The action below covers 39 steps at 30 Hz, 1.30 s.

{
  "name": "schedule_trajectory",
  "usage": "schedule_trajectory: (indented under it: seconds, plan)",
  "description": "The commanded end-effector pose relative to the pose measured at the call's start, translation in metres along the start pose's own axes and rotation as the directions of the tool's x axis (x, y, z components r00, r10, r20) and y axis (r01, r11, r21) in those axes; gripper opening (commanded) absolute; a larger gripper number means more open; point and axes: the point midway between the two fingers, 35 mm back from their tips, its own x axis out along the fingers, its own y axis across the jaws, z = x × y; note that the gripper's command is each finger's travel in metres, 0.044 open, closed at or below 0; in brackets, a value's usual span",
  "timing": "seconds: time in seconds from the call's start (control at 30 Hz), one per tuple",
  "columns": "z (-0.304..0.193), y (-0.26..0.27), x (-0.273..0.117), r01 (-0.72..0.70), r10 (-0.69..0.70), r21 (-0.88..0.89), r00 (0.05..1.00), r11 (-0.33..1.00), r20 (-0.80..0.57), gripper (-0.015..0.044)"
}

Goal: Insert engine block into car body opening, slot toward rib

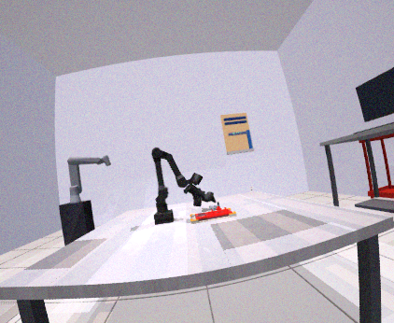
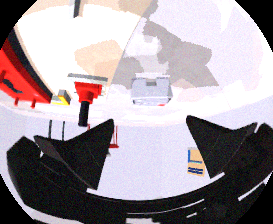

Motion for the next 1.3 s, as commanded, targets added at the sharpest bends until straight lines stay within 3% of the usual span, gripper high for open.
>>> schedule_trajectory:
  seconds: [0.0, 0.23, 0.63, 1.27]
  plan:
    - [-0.001, 0.0, 0.0, -0.001, 0.001, 0.0, 1.0, 1.0, -0.003, 0.044]
    - [0.004, 0.006, 0.0, -0.014, 0.015, -0.032, 1.0, 0.999, 0.018, 0.044]
    - [0.004, 0.012, 0.008, 0.021, 0.021, -0.398, 0.995, 0.917, 0.1, 0.044]
    - [-0.004, 0.013, 0.018, 0.176, 0.011, -0.841, 0.978, 0.512, 0.211, 0.044]
